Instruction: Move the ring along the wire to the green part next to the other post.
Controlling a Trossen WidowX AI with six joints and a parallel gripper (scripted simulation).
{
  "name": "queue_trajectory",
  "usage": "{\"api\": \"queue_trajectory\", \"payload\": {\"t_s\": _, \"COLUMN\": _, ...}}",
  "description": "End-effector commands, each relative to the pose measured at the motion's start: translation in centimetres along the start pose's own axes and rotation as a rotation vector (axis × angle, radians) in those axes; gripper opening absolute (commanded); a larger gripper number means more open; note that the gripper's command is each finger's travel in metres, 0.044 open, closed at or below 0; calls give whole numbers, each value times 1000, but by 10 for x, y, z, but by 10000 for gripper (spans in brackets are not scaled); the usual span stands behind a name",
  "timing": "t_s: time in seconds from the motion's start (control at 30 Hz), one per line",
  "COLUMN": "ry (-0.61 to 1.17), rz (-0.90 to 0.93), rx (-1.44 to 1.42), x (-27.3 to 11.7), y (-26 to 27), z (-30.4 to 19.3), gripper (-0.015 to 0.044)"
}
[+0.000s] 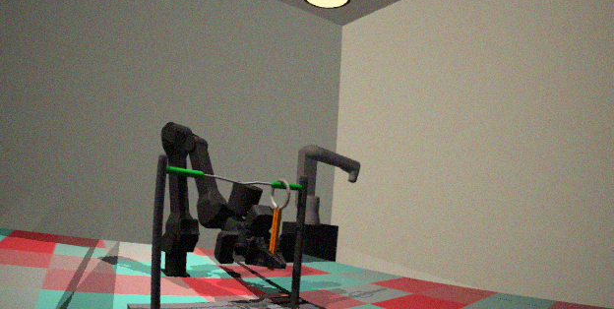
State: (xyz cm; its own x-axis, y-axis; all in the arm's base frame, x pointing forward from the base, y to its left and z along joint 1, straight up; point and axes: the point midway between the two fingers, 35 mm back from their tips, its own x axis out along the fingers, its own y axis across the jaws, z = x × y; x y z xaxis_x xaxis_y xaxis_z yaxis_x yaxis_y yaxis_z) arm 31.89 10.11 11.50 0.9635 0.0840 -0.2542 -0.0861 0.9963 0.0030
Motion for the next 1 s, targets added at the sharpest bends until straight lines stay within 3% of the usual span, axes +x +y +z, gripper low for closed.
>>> {"api": "queue_trajectory", "payload": {"t_s": 0.0, "ry": 3, "rz": -4, "rx": 4, "x": 0, "y": -1, "z": -1, "gripper": -150}}
{"api": "queue_trajectory", "payload": {"t_s": 0.33, "ry": 3, "rz": -4, "rx": 4, "x": 0, "y": -1, "z": -1, "gripper": -150}}
{"api": "queue_trajectory", "payload": {"t_s": 0.73, "ry": 1, "rz": 0, "rx": 0, "x": -1, "y": 0, "z": 0, "gripper": 160}}
{"api": "queue_trajectory", "payload": {"t_s": 0.97, "ry": 3, "rz": -1, "rx": 1, "x": -13, "y": 1, "z": 1, "gripper": 160}}
